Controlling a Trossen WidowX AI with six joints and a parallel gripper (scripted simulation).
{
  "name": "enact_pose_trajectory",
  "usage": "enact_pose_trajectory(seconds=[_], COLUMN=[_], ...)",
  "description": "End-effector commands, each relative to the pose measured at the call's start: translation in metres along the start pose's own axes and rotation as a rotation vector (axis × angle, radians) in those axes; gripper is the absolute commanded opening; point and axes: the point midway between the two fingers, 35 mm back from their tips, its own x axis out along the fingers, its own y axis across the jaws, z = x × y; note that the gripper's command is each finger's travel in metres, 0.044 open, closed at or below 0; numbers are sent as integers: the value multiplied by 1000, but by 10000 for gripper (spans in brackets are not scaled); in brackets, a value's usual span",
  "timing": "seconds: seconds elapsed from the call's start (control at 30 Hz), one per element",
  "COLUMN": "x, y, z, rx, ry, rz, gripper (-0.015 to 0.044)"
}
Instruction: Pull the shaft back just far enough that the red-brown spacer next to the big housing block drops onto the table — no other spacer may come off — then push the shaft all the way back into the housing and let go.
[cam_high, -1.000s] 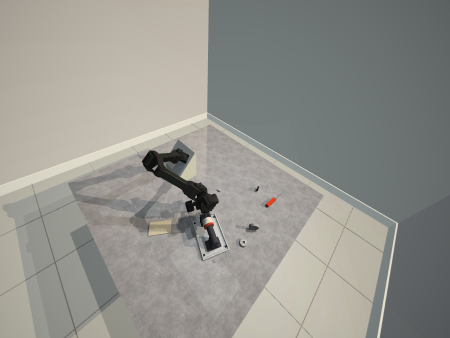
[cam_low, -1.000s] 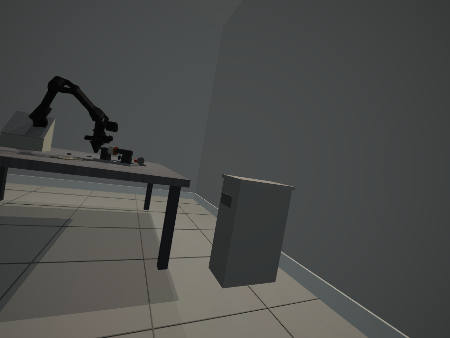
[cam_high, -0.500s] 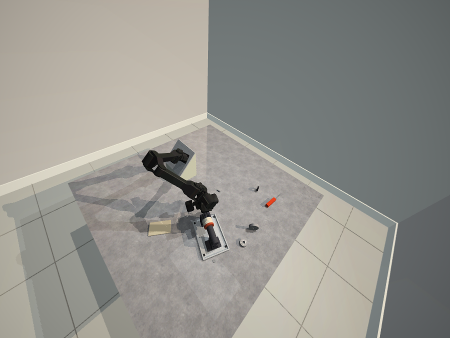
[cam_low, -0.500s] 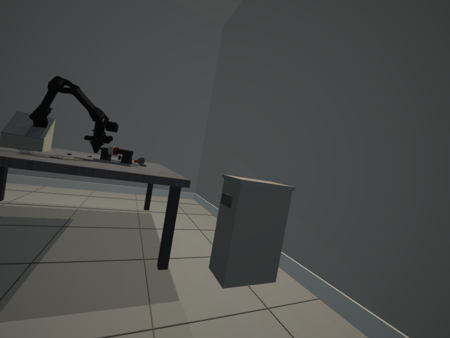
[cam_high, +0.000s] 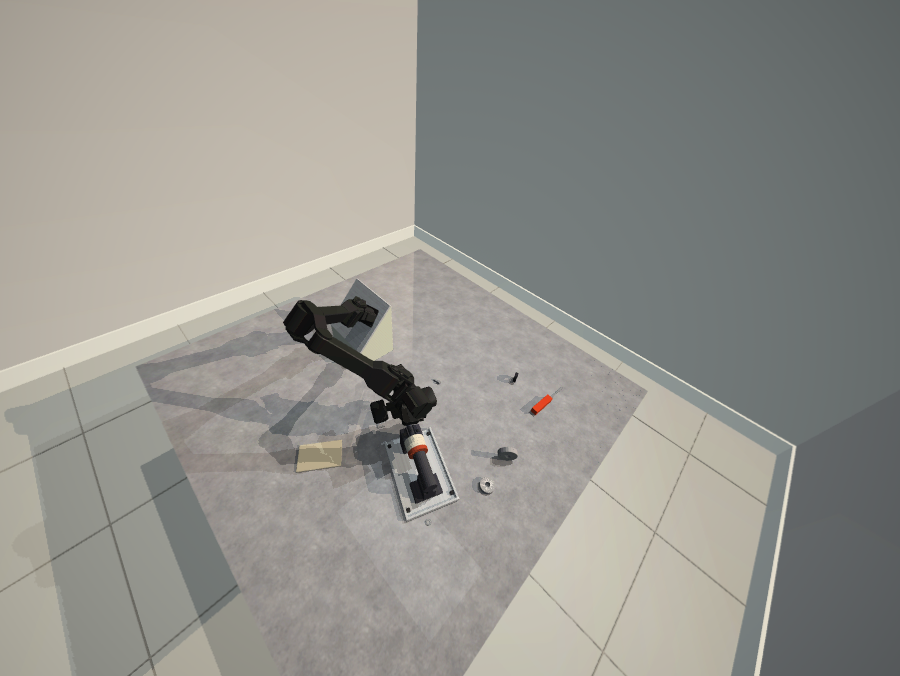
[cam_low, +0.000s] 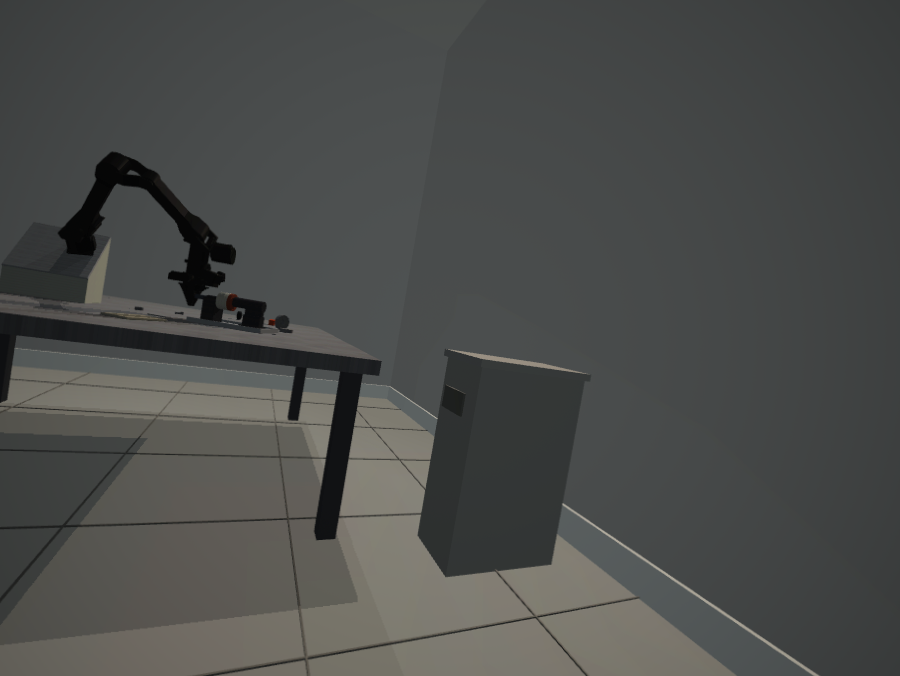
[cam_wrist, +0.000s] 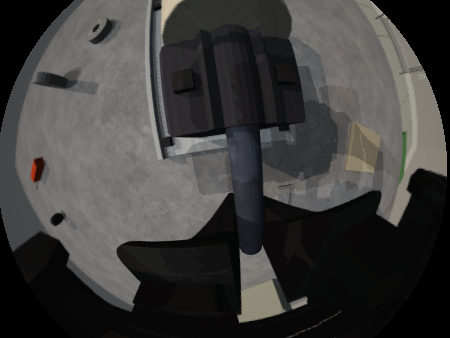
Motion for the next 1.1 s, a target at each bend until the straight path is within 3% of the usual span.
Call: enact_pose_trajectory(seconds=[0.0,1.07], x=[0,0], y=[0,0], z=[-2,-5], rx=[2,2], ry=[2,2], rz=[-2,-2], gripper=[0,0])
